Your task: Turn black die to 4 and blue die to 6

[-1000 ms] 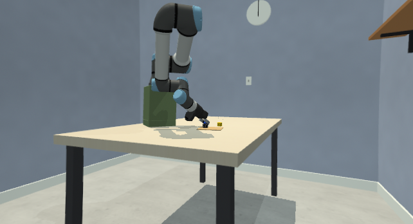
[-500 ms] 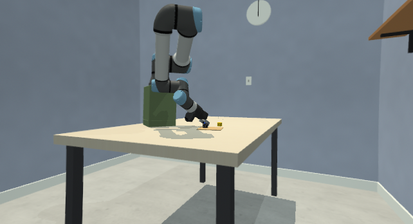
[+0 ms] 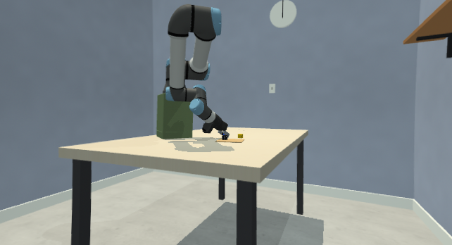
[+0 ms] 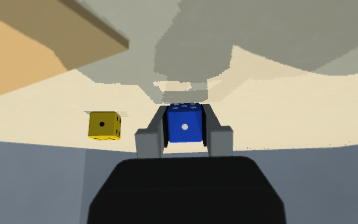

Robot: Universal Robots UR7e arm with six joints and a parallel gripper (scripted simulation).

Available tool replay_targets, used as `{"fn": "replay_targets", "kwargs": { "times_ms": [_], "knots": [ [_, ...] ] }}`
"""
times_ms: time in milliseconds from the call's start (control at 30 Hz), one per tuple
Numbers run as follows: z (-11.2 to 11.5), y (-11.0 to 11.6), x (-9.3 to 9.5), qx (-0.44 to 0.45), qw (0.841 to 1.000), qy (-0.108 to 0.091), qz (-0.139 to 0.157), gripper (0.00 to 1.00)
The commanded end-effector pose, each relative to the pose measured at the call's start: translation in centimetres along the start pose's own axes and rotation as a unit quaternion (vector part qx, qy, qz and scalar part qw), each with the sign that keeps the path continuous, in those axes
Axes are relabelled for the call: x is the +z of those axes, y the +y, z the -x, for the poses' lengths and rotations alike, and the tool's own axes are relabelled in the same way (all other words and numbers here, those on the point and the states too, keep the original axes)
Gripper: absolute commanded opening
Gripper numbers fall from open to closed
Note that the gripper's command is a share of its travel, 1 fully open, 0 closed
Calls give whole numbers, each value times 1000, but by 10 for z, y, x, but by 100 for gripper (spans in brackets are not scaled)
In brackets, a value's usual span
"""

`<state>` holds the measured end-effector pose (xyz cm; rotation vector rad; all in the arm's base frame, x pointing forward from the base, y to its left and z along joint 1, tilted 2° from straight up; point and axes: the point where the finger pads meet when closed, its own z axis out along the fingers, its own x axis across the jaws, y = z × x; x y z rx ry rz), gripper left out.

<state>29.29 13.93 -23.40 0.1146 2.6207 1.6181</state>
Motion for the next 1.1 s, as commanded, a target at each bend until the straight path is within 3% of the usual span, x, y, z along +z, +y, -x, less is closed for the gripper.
{"fn": "replay_targets", "kwargs": {
  "times_ms": [0, 467, 500, 567, 700, 833, 967, 1067],
  "knots": [
    [0, 0, 0, 0, 1000, 0, 0, 49],
    [0, 0, 0, 0, 1000, 0, 0, 49],
    [0, 0, 0, 0, 1000, 0, 0, 55],
    [0, 0, 0, 0, 1000, 0, 0, 55],
    [0, 0, 0, 0, 1000, 0, 0, 67],
    [0, 0, 0, 0, 1000, 0, 0, 67],
    [0, 0, 0, 0, 1000, 0, 0, 79],
    [0, 0, 0, 0, 1000, 0, 0, 79]
  ]
}}
